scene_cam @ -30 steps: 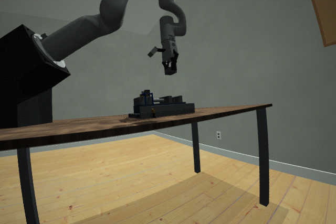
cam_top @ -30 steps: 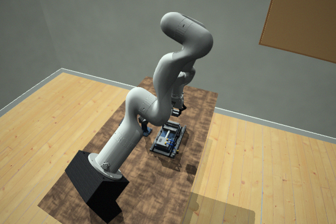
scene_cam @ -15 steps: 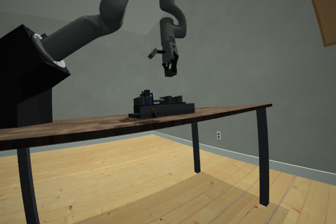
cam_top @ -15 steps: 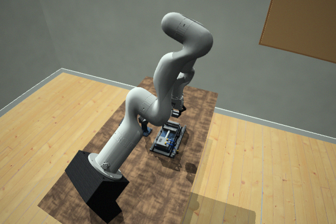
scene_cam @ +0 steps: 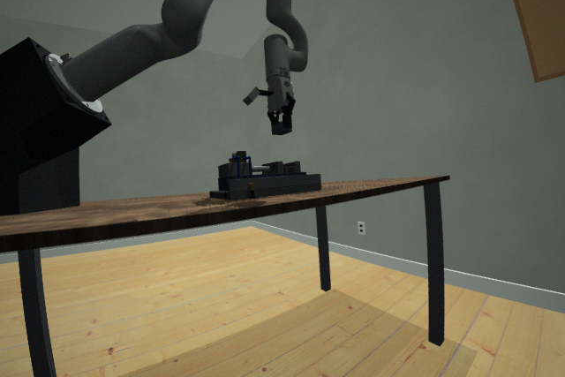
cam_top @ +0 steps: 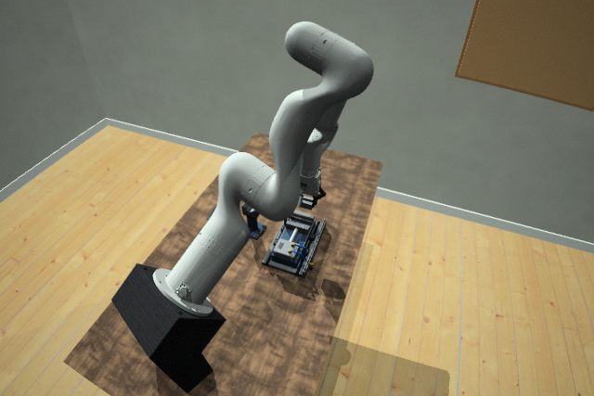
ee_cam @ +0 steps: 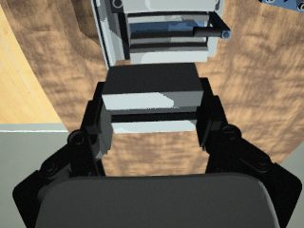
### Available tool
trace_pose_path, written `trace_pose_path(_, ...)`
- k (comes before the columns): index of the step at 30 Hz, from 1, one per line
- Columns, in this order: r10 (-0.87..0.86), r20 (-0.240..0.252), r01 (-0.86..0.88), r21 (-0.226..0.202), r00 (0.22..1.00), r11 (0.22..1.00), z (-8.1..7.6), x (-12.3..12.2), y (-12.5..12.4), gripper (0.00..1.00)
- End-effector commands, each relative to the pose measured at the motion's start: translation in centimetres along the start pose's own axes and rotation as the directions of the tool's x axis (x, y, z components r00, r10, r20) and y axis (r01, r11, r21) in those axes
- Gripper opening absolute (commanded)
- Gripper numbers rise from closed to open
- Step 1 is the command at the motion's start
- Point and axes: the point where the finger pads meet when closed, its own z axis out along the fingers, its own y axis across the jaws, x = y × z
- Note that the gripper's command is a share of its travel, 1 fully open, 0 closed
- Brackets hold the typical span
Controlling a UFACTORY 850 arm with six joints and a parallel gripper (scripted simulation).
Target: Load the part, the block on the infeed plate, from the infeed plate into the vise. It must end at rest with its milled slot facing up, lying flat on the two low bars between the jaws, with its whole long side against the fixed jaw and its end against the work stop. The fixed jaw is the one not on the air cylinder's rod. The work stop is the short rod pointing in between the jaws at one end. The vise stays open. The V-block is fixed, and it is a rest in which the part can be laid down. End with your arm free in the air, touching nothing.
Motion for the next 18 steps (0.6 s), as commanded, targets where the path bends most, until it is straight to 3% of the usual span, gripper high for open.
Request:
trace_pose_path(1,0.001,0.006,-0.001,0.002,1.000,1.000,0.7,-0.1,0.0,0.00)
trace_pose_path(18,0.001,0.006,-0.001,0.002,1.000,1.000,3.4,-0.1,0.0,0.00)
